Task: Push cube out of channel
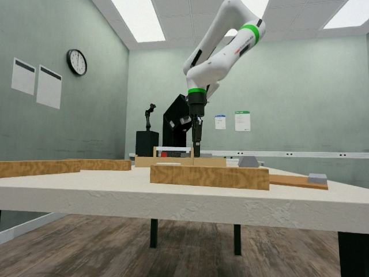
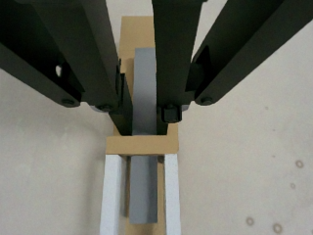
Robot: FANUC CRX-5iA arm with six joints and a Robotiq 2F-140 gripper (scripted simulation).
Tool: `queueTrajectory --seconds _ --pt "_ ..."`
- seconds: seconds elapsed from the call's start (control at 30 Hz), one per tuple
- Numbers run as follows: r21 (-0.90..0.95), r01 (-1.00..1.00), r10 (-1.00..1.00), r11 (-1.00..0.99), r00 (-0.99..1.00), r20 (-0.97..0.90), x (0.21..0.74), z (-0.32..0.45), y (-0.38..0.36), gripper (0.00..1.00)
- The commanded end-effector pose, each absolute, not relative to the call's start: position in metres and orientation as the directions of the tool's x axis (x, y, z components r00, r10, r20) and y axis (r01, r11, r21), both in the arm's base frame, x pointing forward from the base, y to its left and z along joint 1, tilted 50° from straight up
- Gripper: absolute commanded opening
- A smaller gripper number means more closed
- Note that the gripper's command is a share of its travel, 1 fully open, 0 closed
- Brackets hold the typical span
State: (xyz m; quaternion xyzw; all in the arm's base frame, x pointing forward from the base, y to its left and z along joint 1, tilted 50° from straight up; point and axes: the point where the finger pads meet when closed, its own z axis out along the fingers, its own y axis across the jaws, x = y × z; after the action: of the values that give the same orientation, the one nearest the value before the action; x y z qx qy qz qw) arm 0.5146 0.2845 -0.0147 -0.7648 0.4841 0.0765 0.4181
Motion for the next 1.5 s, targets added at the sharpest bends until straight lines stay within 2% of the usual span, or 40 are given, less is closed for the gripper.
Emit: queueTrajectory --seconds 0.0,0.47,0.5,1.47 --pt "-0.566 -0.804 -0.677 -0.181 0.52 -0.521 0.5151 -0.0143 0.284 0.1" --pt "-0.566 -0.804 -0.677 -0.181 0.52 -0.521 0.5151 -0.0143 0.284 0.1" --pt "-0.566 -0.804 -0.677 -0.181 0.52 -0.521 0.5151 -0.0143 0.284 0.3" --pt "-0.566 -0.804 -0.677 -0.181 0.52 -0.521 0.5151 -0.0143 0.284 0.3"
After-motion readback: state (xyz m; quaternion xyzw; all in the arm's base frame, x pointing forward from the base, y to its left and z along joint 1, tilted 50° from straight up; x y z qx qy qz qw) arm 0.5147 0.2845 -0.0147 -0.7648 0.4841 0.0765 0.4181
